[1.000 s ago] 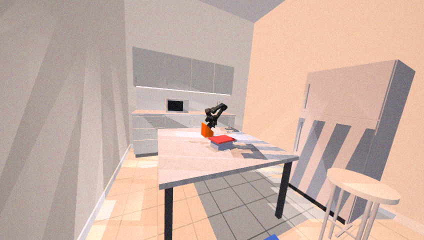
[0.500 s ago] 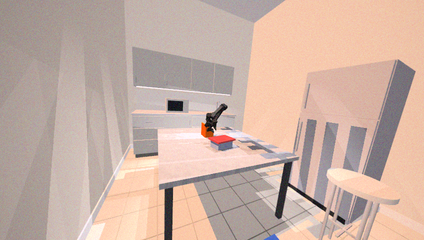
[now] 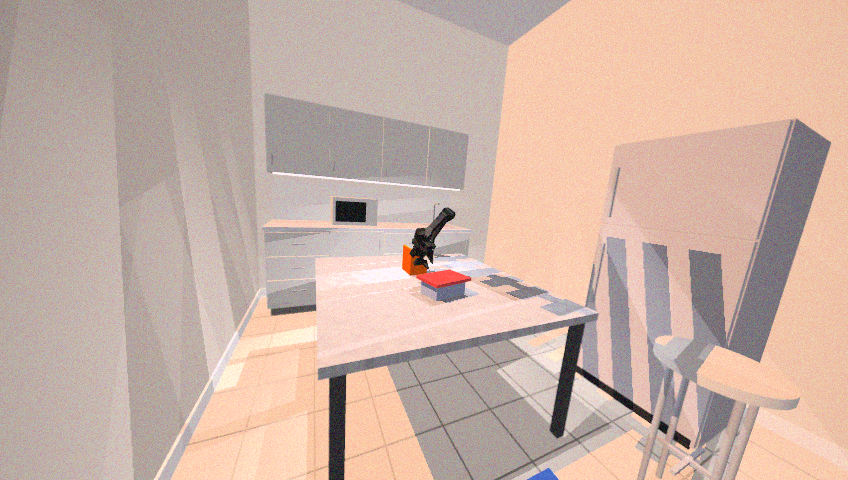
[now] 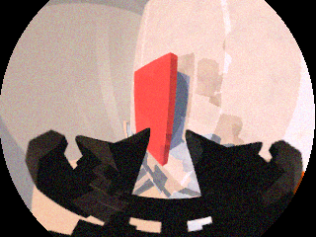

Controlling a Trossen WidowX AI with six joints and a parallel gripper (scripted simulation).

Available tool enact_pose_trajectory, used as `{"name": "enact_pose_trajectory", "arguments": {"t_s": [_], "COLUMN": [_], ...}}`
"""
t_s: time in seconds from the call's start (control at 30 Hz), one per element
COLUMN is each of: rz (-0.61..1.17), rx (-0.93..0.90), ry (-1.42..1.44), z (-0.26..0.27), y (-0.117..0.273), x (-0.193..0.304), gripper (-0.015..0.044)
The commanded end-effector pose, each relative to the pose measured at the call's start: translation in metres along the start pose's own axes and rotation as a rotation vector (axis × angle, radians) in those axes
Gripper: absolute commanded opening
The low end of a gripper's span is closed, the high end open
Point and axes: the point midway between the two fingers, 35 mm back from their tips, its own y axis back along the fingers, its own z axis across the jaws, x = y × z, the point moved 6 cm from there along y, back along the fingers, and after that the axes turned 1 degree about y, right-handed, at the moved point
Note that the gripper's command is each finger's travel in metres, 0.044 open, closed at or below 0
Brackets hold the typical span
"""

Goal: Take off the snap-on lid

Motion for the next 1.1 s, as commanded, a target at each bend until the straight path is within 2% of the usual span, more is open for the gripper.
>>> {"name": "enact_pose_trajectory", "arguments": {"t_s": [0.0, 1.07], "rz": [-0.003, 0.006], "rx": [0.01, -0.009], "ry": [-0.009, -0.014], "z": [-0.003, -0.002], "y": [-0.007, -0.056], "x": [0.0, 0.005], "gripper": [0.0235, 0.0235]}}
